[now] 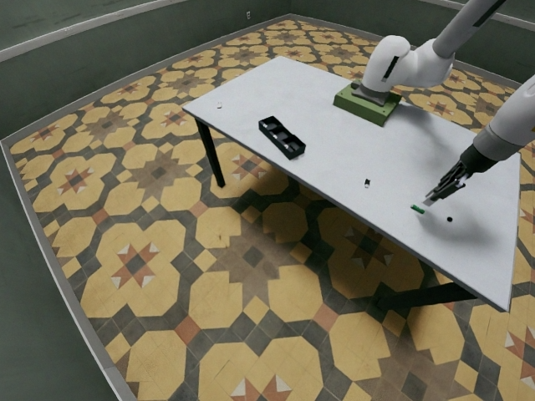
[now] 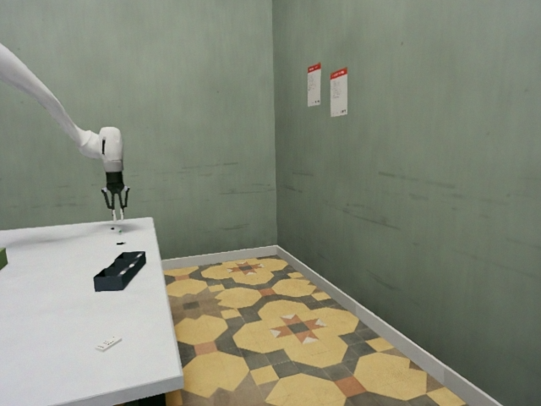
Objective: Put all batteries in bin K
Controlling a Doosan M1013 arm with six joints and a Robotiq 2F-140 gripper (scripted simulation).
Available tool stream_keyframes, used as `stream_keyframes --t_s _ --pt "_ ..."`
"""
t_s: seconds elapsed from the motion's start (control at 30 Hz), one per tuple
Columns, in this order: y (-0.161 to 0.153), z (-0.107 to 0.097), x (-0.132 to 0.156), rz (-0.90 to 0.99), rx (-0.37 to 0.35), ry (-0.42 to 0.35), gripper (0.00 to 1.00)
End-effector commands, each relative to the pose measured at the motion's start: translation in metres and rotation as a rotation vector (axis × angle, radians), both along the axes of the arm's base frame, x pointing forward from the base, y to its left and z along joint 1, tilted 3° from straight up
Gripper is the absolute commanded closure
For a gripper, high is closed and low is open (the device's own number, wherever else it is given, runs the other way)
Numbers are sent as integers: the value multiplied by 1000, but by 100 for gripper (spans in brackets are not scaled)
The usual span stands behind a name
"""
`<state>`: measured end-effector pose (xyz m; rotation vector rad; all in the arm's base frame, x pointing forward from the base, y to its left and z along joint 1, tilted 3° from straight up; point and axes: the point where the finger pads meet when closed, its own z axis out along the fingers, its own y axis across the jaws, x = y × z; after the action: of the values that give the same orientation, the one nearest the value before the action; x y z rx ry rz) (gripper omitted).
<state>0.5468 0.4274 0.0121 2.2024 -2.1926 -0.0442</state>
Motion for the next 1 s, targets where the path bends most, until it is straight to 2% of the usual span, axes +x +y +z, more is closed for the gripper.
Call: stream_keyframes --t_s 0.0,0.4,0.97 --pt "0 -4 0 0 1 -1 74" --pt "0 -46 -1 0 1 -1 74" --pt "0 -58 -2 0 1 -1 74"
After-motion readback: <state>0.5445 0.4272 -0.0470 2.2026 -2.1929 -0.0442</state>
